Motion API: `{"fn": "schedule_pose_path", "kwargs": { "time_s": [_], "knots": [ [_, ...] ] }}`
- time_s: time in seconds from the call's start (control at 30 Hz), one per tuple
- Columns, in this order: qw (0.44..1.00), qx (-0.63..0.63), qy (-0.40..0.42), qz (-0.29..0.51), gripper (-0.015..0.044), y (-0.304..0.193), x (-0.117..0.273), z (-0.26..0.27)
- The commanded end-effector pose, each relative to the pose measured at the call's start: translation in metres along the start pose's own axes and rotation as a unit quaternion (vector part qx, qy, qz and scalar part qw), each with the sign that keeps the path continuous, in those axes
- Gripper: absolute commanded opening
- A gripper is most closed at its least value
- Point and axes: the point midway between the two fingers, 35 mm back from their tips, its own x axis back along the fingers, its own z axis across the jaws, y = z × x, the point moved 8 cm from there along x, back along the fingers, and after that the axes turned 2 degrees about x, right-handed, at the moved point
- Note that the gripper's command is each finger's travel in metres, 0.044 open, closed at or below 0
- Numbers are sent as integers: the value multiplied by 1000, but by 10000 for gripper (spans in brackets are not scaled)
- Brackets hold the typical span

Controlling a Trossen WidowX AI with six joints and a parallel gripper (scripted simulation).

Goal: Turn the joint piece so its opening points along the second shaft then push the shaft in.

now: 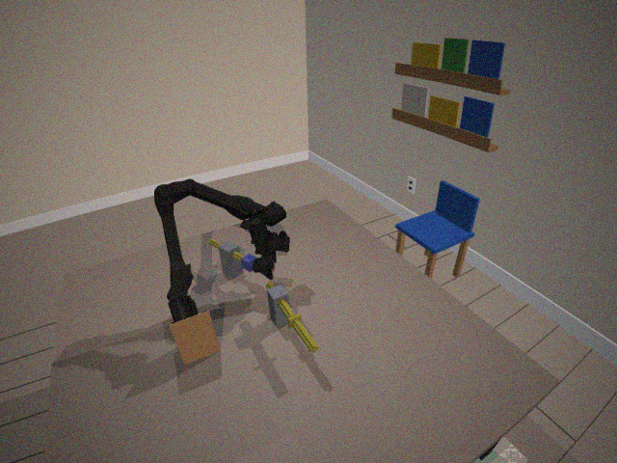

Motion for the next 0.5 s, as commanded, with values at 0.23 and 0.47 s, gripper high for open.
{"fn": "schedule_pose_path", "kwargs": {
  "time_s": [0.23, 0.47],
  "knots": [
    [1000, -3, -4, 1, 282, -1, -8, -2],
    [1000, -3, -4, 1, 182, -1, -8, -2]
  ]
}}
